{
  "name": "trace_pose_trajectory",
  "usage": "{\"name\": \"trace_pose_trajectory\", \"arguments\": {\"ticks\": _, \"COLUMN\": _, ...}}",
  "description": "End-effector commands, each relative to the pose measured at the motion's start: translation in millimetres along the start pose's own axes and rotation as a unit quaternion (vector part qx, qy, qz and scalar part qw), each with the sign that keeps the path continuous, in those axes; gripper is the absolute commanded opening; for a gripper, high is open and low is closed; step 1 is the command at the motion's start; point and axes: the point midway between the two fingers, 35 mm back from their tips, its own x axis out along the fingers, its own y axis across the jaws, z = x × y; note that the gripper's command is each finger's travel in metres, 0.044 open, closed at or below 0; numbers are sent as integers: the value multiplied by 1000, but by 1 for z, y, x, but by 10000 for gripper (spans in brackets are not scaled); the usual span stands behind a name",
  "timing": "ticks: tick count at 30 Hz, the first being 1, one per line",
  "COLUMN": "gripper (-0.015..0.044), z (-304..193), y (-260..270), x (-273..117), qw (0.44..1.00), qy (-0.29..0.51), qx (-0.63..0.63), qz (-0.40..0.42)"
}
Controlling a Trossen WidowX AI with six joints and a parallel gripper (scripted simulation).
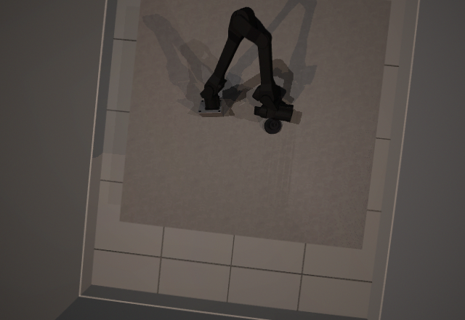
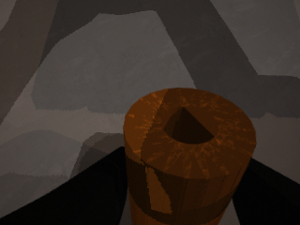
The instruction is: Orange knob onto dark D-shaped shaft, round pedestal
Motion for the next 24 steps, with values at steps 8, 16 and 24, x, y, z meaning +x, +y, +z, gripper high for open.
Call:
{"name": "trace_pose_trajectory", "arguments": {"ticks": 8, "gripper": 179, "z": -9, "y": -1, "x": -3, "qw": 998, "qy": -64, "qx": 5, "qz": -1}}
{"name": "trace_pose_trajectory", "arguments": {"ticks": 16, "gripper": 179, "z": -13, "y": -6, "x": -3, "qw": 997, "qy": -77, "qx": 4, "qz": -3}}
{"name": "trace_pose_trajectory", "arguments": {"ticks": 24, "gripper": 260, "z": -16, "y": -5, "x": -9, "qw": 997, "qy": -72, "qx": 16, "qz": -1}}
